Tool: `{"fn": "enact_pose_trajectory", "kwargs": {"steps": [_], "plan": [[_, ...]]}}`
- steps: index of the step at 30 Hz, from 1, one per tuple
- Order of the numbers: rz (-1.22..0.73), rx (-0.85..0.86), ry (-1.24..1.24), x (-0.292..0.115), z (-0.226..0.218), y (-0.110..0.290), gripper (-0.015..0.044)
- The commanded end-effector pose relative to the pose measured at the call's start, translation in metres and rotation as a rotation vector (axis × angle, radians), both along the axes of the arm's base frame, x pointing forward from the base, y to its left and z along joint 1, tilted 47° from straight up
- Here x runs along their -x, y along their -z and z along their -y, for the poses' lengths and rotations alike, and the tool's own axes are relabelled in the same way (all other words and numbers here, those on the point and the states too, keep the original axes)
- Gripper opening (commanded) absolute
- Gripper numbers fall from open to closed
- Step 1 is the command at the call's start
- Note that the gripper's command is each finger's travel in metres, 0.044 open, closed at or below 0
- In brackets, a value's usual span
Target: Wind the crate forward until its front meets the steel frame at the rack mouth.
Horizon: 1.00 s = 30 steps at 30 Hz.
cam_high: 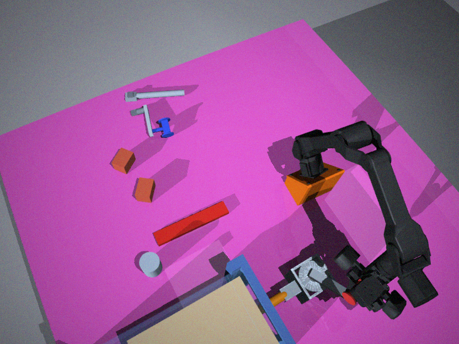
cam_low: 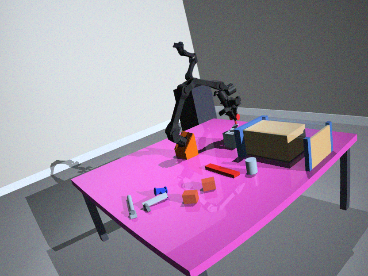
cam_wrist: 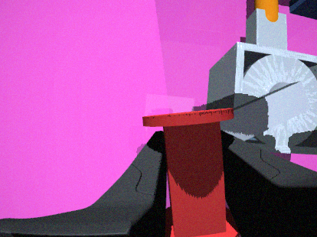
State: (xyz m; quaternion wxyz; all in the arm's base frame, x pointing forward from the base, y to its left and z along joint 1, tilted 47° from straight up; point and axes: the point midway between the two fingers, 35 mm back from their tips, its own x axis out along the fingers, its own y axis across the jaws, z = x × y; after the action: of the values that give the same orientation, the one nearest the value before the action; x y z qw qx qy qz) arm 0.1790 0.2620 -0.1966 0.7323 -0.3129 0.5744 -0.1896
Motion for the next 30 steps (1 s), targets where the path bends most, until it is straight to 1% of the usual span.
{"fn": "enact_pose_trajectory", "kwargs": {"steps": [1, 30], "plan": [[-0.024, 0.017, -0.002, 0.013, 0.005, -0.002, 0.0], [-0.026, 0.018, -0.002, 0.04, 0.018, -0.021, 0.0]]}}
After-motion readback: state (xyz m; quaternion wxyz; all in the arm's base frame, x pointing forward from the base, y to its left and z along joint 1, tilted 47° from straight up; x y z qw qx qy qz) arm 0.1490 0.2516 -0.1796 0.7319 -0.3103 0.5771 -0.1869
